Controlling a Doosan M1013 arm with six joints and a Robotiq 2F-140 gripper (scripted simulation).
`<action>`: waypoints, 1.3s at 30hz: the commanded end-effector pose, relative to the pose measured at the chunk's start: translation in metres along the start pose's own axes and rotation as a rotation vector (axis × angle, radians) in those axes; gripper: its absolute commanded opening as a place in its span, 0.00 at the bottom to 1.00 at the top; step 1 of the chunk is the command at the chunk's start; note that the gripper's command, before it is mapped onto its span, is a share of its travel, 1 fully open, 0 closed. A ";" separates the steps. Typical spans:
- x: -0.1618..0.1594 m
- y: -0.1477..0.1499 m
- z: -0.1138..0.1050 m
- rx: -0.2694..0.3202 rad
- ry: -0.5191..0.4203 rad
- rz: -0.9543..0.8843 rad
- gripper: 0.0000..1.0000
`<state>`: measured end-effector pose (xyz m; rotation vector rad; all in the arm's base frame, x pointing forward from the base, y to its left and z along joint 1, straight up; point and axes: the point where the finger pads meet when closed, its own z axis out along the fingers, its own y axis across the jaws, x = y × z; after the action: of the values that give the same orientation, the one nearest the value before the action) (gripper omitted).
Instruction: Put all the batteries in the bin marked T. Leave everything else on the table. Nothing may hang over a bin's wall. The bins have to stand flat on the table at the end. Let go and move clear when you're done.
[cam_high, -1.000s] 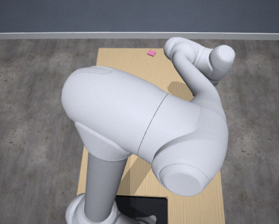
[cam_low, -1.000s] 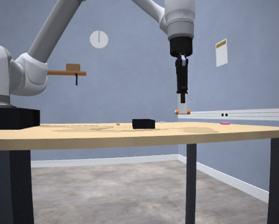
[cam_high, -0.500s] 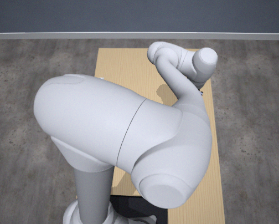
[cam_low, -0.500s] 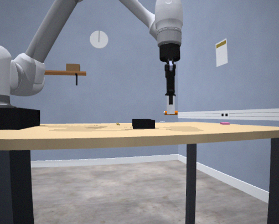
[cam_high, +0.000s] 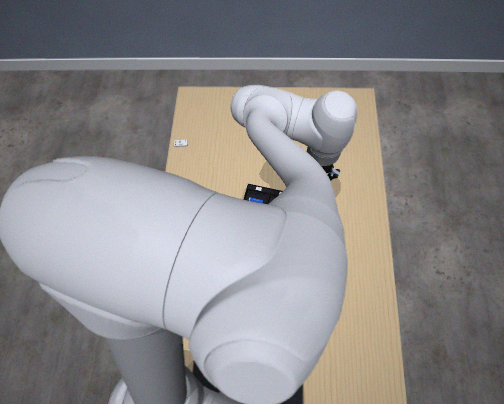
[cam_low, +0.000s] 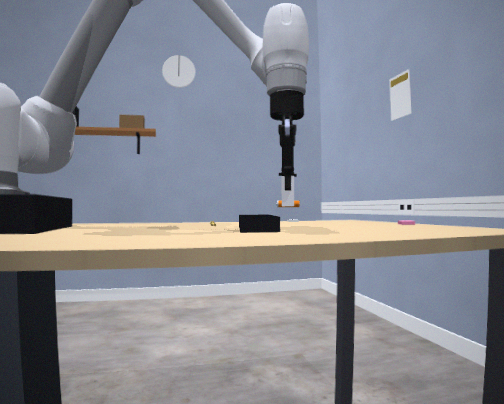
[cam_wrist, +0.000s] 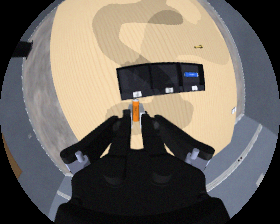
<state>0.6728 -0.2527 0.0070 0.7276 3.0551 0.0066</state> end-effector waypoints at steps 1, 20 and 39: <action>0.009 0.017 -0.001 0.000 -0.002 0.000 0.15; 0.058 0.100 -0.001 0.000 -0.002 -0.050 0.15; 0.096 0.164 -0.001 0.006 -0.002 -0.751 0.15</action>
<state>0.6607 -0.0648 0.0078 -0.2536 3.1318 -0.0150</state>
